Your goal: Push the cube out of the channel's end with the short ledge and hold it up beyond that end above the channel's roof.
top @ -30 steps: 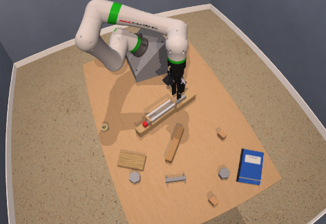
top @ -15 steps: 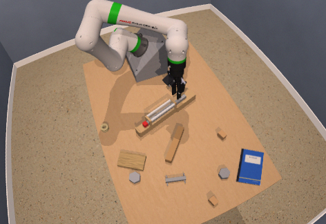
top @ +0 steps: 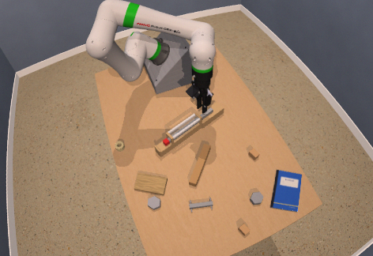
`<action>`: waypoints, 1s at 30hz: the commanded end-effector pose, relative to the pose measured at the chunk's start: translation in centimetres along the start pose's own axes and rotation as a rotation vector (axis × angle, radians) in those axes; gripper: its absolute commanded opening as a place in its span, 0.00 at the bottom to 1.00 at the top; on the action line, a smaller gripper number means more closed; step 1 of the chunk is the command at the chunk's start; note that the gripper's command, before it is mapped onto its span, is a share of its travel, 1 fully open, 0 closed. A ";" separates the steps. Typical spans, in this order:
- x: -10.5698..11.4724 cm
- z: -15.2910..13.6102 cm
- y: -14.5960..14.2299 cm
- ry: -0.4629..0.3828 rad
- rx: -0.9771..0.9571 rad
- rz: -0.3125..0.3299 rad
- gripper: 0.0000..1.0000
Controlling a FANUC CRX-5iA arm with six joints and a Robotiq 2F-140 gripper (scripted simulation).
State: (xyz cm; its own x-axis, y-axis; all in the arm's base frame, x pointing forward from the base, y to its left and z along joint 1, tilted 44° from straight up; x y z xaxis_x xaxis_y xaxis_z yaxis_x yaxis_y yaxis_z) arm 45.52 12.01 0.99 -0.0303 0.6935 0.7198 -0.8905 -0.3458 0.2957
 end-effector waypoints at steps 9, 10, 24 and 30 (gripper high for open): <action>0.1 -9.6 -1.2 0.000 0.000 0.002 0.10; -0.1 -9.6 -1.2 0.000 0.000 0.002 0.10; -4.4 -9.6 -1.2 0.000 0.000 0.002 0.10; -5.3 -9.6 -1.2 0.000 0.000 0.002 0.10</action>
State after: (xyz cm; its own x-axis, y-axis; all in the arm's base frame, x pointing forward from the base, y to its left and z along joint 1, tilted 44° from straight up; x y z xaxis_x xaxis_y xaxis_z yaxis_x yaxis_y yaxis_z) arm 42.37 15.10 -8.86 -0.0303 0.6937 0.7196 -0.8905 -0.3457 0.2957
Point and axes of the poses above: the point where the finger pads meet when closed, its own x axis back along the fingers, its own y axis across the jaws, z = x × y, the point moved 9 cm from there along x, back along the fingers, and after that the axes turned 7 degrees about x, right-handed, at the moved point
